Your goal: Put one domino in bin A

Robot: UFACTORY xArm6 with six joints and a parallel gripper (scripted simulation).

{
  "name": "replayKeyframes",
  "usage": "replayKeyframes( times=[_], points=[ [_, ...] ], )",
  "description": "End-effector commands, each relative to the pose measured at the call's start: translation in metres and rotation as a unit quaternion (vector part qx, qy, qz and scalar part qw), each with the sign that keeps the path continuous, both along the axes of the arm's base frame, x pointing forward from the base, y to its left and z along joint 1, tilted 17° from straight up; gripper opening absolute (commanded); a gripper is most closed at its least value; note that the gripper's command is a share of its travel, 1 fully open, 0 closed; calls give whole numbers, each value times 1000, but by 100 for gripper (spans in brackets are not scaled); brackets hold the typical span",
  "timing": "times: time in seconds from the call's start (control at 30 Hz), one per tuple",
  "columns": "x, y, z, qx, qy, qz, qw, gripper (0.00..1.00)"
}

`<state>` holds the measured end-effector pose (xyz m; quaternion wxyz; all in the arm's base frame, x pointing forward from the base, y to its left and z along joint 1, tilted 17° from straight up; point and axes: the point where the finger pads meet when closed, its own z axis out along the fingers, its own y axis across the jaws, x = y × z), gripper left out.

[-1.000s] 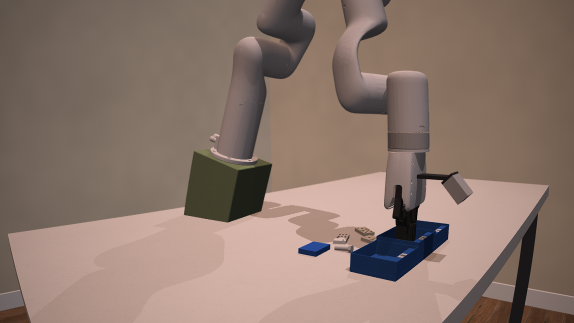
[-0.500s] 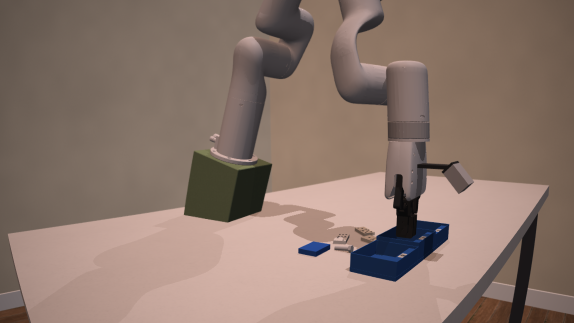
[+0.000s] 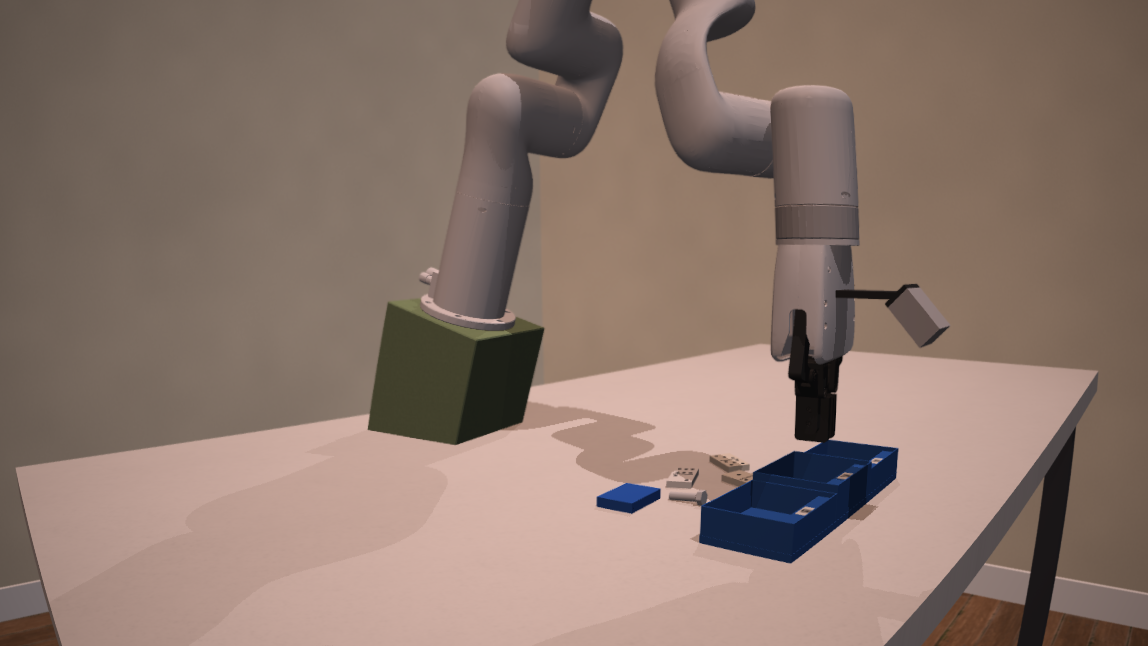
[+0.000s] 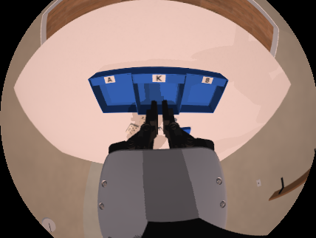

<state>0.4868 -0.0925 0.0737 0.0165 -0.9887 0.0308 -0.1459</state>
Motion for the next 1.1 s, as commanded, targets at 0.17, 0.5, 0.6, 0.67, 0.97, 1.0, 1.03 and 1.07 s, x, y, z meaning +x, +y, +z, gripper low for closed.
replayKeyframes(
  times=[0.17,0.5,0.6,0.67,0.97,1.0,1.03,1.07],
  points=[
    [4,25,5,0,0,0,1000,7],
    [11,64,8,0,0,0,1000,7],
    [13,79,10,0,-1,0,1000,7],
    [14,83,10,0,-1,0,1000,7],
    [18,83,-3,0,0,0,1000,7],
    [19,83,-5,0,0,0,1000,7],
    [19,83,-8,0,0,0,1000,7],
    [20,84,-11,0,0,0,1000,7]
  ],
)
